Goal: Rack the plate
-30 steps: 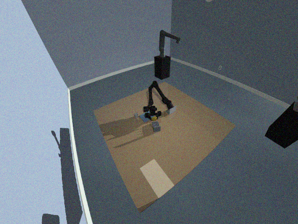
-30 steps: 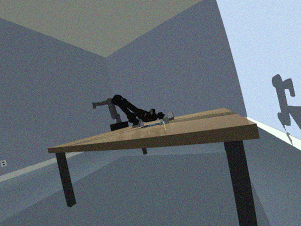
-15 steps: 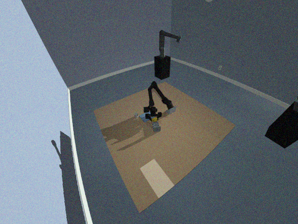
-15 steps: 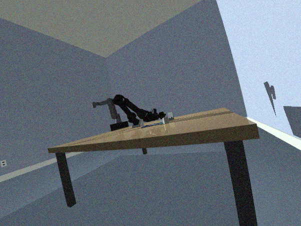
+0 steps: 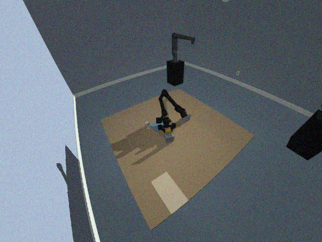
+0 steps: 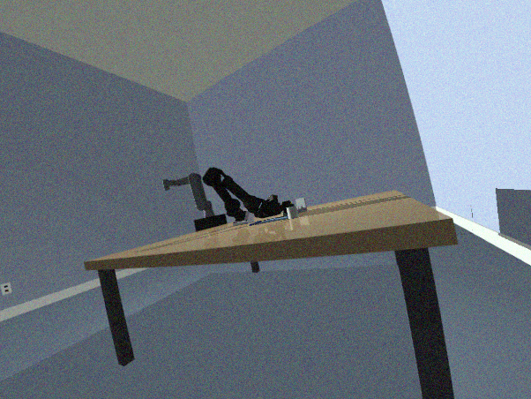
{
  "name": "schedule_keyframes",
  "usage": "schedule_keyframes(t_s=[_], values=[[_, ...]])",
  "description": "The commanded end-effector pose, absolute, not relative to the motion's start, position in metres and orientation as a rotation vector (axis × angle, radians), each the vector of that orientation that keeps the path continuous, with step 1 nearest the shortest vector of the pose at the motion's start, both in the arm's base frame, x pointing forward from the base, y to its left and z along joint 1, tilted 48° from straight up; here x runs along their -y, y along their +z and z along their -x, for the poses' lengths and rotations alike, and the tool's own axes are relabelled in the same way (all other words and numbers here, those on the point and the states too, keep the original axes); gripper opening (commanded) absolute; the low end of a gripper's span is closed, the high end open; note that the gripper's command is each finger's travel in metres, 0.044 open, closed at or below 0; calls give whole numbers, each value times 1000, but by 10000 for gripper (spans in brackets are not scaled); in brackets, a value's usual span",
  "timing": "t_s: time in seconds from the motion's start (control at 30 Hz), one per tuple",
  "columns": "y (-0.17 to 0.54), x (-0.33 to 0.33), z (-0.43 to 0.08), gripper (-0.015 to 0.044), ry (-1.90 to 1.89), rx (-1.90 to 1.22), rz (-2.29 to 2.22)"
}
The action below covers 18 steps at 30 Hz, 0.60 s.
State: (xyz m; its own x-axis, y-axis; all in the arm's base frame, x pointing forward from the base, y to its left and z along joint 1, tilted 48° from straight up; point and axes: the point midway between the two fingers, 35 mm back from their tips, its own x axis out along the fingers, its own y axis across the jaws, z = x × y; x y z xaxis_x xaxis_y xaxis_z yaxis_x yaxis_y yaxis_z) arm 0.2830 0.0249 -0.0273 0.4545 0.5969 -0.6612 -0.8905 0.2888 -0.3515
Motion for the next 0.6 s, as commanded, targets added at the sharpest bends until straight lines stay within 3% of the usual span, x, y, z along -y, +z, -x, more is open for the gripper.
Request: schedule_keyframes(t_s=[0.0, 0.27, 0.57], values=[[-26, -26, -283, 0, 1037, -447, 768], [-26, -26, -283, 0, 1037, -447, 768], [-26, -26, -284, 236, 1039, -442, 774]])
